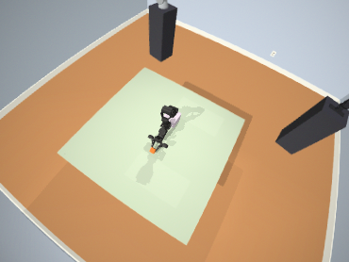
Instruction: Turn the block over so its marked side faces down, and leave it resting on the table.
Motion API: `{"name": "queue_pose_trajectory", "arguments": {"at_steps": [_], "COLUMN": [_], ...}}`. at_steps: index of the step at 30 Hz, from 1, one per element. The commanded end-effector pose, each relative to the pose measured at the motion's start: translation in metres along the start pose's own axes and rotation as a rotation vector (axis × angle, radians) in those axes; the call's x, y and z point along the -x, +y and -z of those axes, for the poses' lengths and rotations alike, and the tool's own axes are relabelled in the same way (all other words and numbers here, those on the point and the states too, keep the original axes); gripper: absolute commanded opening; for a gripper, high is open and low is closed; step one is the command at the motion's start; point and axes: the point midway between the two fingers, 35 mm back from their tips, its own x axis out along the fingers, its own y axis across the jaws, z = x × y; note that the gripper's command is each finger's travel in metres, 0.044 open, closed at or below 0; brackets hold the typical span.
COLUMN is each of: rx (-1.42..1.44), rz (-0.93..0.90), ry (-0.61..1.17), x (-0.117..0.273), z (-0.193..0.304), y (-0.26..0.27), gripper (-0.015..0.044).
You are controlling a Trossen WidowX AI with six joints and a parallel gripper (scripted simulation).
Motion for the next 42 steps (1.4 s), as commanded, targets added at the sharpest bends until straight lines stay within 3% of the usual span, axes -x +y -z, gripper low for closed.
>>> {"name": "queue_pose_trajectory", "arguments": {"at_steps": [1, 11, 28, 42], "rx": [0.004, 0.004, 0.004, 0.004], "rz": [0.003, 0.003, 0.003, 0.003], "ry": [-0.01, -0.01, -0.01, -0.01], "x": [0.0009, 0.0009, 0.0009, 0.0009], "z": [-0.0002, -0.0002, -0.0002, -0.0002], "y": [-0.0006, -0.0006, -0.0006, -0.0006], "gripper": [0.0, 0.0, 0.044, 0.044]}}
